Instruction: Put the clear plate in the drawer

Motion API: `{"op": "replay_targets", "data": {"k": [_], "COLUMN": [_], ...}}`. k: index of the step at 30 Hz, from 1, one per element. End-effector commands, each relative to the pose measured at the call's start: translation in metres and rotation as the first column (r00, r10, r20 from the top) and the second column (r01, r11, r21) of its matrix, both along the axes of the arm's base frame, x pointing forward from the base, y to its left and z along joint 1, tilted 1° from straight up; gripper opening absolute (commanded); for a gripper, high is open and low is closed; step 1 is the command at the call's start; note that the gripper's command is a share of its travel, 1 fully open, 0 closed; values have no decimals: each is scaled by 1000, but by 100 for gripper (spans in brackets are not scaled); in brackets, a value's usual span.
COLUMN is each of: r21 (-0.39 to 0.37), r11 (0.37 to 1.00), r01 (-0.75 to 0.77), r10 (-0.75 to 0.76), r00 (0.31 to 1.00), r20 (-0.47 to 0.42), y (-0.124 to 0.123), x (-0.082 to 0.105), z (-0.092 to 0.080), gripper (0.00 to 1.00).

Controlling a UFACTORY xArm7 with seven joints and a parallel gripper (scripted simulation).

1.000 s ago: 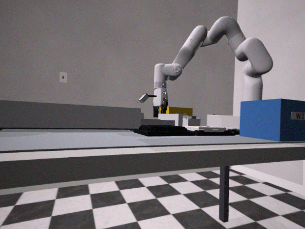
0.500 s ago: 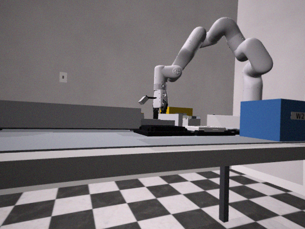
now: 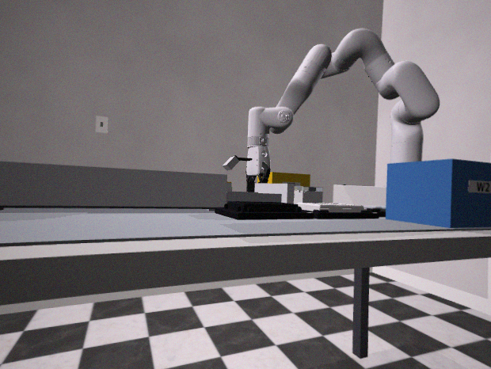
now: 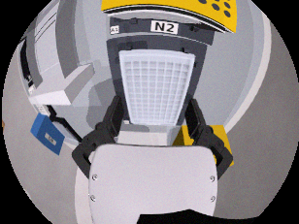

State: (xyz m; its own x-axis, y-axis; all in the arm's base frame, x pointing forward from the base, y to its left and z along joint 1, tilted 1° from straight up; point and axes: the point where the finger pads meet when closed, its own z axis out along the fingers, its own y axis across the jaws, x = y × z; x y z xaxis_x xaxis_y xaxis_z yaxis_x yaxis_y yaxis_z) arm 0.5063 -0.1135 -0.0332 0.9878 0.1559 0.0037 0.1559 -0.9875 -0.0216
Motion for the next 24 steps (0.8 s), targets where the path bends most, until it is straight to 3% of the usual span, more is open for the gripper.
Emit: {"op": "replay_targets", "data": {"k": [1, 24], "r21": [-1, -1], "r11": [1000, 1000], "r01": [0, 0], "r10": [0, 0], "r00": [1000, 1000], "r20": [5, 5], "y": [0, 0], "x": [2, 2], "z": [-2, -13], "gripper": [100, 100]}}
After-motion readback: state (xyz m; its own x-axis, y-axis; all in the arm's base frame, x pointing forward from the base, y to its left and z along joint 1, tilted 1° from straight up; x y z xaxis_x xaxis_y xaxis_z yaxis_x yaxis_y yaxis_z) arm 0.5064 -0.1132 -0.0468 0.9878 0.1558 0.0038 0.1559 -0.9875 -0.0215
